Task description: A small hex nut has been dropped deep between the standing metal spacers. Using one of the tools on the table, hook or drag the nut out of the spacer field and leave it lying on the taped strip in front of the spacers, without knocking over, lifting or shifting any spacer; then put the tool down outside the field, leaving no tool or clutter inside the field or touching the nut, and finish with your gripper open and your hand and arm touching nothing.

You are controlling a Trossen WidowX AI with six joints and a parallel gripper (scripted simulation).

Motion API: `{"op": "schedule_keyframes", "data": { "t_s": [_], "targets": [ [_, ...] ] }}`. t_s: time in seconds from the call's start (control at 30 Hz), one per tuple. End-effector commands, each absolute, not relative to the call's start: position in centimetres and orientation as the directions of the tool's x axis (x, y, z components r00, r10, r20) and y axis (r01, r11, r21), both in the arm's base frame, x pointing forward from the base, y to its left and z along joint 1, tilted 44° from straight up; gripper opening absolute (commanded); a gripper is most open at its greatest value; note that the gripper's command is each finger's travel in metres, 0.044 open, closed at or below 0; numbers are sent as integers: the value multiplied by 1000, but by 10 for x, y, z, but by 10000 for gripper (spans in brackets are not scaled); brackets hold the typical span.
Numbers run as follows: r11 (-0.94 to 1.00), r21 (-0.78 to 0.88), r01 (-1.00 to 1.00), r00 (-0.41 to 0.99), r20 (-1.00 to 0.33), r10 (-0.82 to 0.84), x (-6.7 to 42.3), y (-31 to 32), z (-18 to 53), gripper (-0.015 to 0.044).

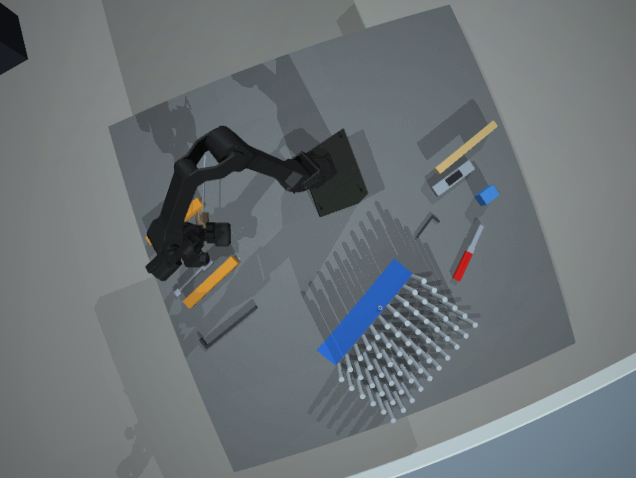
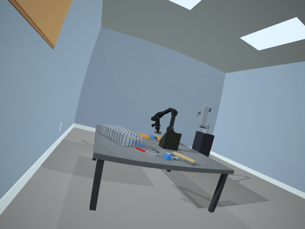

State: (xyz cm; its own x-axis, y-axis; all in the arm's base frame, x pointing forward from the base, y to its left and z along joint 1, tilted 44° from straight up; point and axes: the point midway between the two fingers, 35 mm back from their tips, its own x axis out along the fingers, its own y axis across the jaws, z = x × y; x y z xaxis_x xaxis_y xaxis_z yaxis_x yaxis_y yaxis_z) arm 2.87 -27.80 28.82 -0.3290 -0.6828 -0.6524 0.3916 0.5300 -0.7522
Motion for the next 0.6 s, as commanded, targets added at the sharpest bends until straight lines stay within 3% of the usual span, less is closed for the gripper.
{"op": "schedule_keyframes", "data": {
  "t_s": [0.0, 0.57],
  "targets": [
    [536, -750, 388, -330, -656, -679, 28, -281, 284, 0],
    [535, -751, 387, -331, -655, -679, 28, -293, 271, 0]
  ]
}}
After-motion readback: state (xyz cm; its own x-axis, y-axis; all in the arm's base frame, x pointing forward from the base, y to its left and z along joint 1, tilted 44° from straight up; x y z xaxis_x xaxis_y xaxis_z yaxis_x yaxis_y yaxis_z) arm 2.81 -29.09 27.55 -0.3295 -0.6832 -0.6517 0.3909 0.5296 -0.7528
